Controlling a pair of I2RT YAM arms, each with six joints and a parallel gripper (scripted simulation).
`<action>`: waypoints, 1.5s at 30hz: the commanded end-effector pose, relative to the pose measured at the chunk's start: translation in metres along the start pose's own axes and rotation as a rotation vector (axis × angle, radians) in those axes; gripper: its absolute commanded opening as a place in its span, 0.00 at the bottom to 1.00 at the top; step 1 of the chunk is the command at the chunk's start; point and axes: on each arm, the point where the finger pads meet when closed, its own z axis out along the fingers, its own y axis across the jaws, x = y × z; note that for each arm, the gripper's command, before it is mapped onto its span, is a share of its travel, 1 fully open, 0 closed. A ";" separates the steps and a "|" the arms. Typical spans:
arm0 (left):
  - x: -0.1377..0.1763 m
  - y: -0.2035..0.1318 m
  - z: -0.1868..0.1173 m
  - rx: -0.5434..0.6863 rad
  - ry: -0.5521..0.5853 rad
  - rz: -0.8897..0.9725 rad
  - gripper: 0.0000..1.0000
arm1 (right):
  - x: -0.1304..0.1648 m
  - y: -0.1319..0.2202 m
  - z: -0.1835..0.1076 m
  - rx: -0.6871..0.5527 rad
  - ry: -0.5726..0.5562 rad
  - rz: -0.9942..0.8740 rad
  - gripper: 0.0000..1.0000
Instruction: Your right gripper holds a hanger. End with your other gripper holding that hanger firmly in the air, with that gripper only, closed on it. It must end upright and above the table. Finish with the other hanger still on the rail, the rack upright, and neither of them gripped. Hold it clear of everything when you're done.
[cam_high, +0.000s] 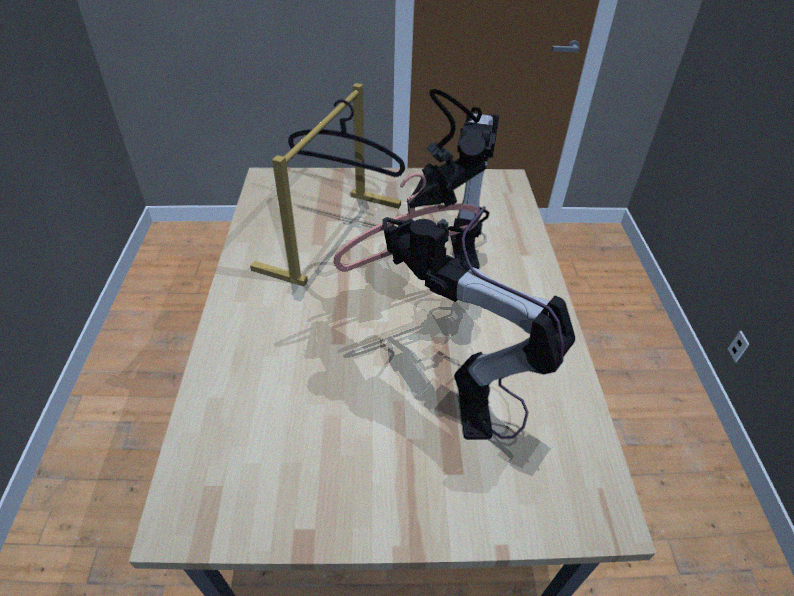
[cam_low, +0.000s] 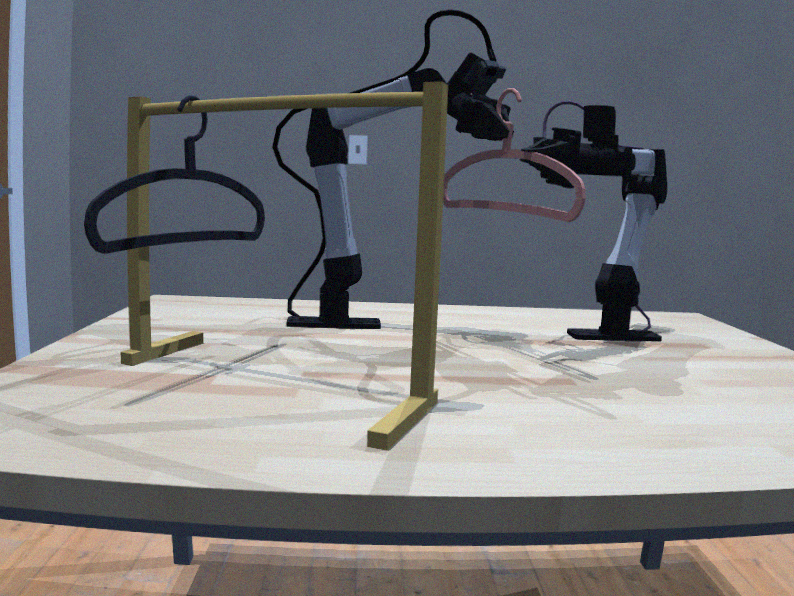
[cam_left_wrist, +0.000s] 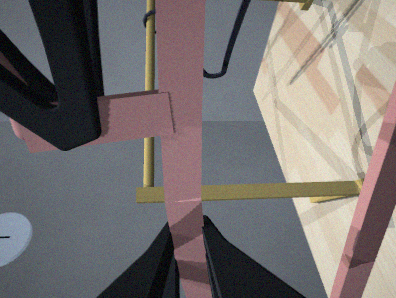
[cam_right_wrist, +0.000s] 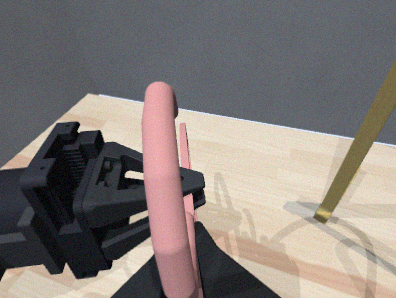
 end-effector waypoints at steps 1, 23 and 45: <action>-0.006 0.020 0.001 -0.054 -0.011 0.017 0.07 | -0.017 -0.005 -0.010 -0.002 -0.035 0.030 0.01; -0.004 0.011 0.001 -0.032 -0.012 0.010 0.00 | -0.014 -0.002 -0.078 0.001 -0.033 0.028 0.44; -0.004 0.011 0.001 -0.032 -0.012 0.010 0.00 | -0.015 -0.004 -0.079 0.003 -0.036 0.032 0.44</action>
